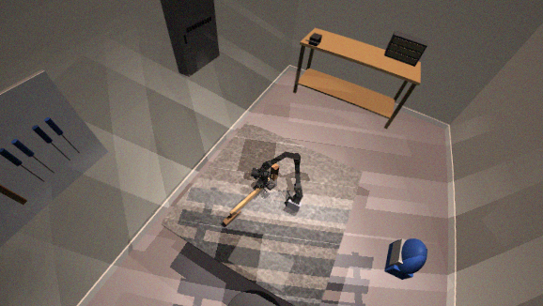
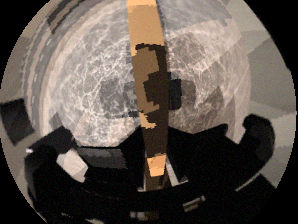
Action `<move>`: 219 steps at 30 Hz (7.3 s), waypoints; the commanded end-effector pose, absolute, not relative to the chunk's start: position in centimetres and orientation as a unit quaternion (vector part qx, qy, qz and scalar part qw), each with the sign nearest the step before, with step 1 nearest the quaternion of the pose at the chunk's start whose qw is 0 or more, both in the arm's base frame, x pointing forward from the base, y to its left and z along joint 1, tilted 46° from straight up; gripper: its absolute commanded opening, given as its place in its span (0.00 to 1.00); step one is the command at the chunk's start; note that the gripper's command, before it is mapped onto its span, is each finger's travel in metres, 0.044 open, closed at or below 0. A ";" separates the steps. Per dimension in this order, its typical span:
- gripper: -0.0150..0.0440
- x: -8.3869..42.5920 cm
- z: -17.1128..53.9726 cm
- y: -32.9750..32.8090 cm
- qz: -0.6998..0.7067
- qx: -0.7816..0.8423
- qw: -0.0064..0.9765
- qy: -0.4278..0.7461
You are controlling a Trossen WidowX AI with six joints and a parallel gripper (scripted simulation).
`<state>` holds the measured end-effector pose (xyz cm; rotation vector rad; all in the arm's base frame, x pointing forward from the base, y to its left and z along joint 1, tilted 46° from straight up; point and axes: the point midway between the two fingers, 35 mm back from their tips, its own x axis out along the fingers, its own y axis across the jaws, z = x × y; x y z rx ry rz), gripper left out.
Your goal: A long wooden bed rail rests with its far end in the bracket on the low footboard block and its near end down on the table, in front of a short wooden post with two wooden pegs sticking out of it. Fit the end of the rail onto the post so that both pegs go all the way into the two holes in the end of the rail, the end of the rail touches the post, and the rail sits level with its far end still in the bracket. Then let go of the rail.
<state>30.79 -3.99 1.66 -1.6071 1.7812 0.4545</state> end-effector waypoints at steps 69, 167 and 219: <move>0.25 31.0 3.1 -2.3 0.176 -0.620 0.348 0.681; 0.25 30.5 4.4 -3.7 0.176 -0.620 0.348 0.681; 0.25 30.0 5.5 -4.7 0.176 -0.620 0.347 0.681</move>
